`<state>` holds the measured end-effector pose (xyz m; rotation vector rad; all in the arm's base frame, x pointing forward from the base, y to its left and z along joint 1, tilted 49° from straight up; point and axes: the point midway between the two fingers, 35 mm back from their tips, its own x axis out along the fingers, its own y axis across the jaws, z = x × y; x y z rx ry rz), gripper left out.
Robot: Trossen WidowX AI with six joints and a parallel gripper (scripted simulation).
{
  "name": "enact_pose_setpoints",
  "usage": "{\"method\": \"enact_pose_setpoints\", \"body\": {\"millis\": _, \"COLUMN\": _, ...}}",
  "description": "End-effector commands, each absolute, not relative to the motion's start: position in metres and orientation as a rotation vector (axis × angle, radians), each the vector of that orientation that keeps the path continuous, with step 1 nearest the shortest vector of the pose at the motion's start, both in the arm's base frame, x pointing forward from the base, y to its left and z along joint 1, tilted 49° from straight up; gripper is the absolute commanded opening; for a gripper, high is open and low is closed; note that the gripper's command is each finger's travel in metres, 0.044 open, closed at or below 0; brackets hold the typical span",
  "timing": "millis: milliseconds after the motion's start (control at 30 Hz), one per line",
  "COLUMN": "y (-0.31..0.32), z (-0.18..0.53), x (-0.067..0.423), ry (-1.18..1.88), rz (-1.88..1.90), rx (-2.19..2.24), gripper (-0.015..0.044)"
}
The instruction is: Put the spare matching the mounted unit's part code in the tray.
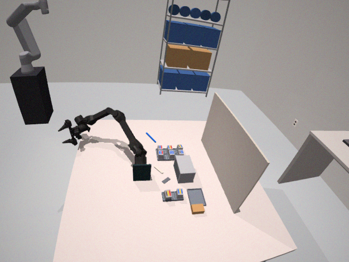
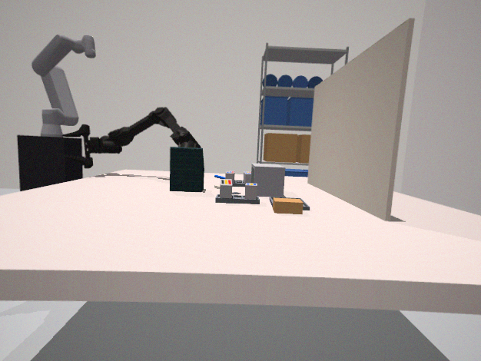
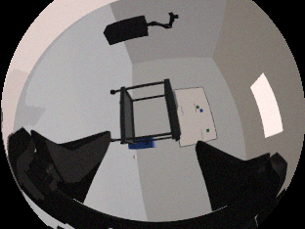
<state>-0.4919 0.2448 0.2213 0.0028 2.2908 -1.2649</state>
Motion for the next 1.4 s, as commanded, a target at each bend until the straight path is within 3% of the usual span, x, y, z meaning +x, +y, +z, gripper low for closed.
{"method": "enact_pose_setpoints", "body": {"millis": 0, "y": 0.264, "z": 0.23, "x": -0.477, "ry": 2.245, "rz": -1.41, "rx": 0.128, "gripper": 0.044}}
{"method": "enact_pose_setpoints", "body": {"millis": 700, "y": 0.375, "z": 0.293, "x": -0.359, "ry": 2.036, "rz": -2.164, "rx": 0.766, "gripper": 0.044}}
{"method": "enact_pose_setpoints", "body": {"millis": 1367, "y": 0.438, "z": 0.37, "x": -0.193, "ry": 1.874, "rz": -2.87, "rx": 1.23, "gripper": 0.044}}
